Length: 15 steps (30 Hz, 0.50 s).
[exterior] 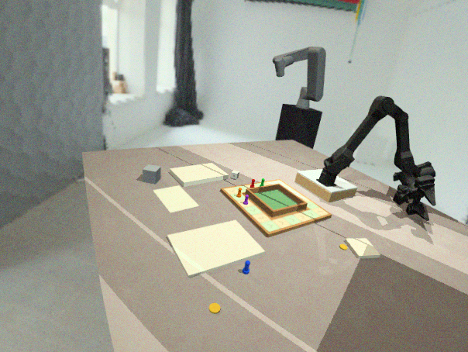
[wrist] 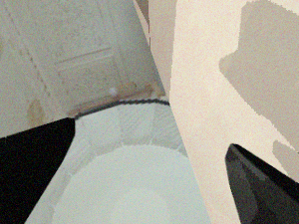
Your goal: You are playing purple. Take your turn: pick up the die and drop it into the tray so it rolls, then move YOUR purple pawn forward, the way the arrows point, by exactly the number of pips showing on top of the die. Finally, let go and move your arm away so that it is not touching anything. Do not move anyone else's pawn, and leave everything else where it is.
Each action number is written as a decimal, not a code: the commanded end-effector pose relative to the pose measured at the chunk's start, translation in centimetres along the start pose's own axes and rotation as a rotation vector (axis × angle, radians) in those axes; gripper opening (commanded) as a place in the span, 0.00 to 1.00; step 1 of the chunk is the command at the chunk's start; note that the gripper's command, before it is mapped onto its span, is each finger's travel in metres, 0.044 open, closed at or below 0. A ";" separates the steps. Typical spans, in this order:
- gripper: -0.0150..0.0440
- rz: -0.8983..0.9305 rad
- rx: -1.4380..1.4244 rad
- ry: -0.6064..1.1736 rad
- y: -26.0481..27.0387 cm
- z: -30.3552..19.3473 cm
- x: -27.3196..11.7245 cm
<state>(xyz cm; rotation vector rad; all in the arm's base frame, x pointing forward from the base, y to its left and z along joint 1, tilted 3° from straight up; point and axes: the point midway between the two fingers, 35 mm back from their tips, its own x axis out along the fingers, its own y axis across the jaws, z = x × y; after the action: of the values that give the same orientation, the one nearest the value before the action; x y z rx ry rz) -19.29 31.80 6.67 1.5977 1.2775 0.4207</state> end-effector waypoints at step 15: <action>0.72 -0.193 -0.672 -0.426 8.5 10.0 13.3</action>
<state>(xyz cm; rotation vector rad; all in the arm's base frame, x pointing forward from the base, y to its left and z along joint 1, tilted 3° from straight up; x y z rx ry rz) -7.89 37.70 5.76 1.1168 0.9156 0.3828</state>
